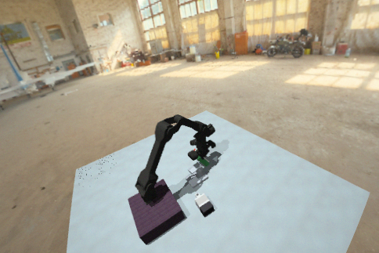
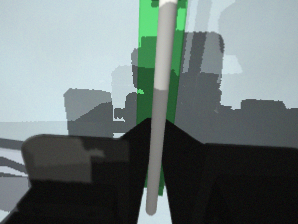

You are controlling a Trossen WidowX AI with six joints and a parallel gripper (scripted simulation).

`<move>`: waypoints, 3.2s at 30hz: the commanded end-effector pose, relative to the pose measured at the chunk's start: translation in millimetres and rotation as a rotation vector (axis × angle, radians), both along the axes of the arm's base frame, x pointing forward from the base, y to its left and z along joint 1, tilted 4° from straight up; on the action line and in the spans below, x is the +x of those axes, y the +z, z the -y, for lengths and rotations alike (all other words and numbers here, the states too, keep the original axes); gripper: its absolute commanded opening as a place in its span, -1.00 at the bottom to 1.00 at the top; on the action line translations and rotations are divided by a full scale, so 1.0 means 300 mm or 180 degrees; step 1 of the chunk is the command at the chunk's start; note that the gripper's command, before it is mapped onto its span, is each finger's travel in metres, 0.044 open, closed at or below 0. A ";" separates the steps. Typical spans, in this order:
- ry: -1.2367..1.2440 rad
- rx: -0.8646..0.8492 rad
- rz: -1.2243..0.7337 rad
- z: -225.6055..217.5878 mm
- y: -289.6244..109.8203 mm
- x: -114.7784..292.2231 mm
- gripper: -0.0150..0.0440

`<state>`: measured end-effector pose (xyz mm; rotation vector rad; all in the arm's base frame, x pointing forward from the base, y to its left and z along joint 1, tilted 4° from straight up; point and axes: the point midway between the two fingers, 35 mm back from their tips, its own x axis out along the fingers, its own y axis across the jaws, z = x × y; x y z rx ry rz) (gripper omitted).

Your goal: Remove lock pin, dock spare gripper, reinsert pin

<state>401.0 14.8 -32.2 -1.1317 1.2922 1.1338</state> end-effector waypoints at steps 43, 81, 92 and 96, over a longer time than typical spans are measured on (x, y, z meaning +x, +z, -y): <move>0.0023 -0.0008 -0.0182 -0.009 0.200 -0.053 1.00; -0.0053 0.0446 -0.0395 0.301 0.447 -0.215 1.00; -0.0302 0.1165 0.0001 0.641 0.420 -0.563 1.00; -0.0349 0.1368 0.0265 0.698 0.410 -0.701 1.00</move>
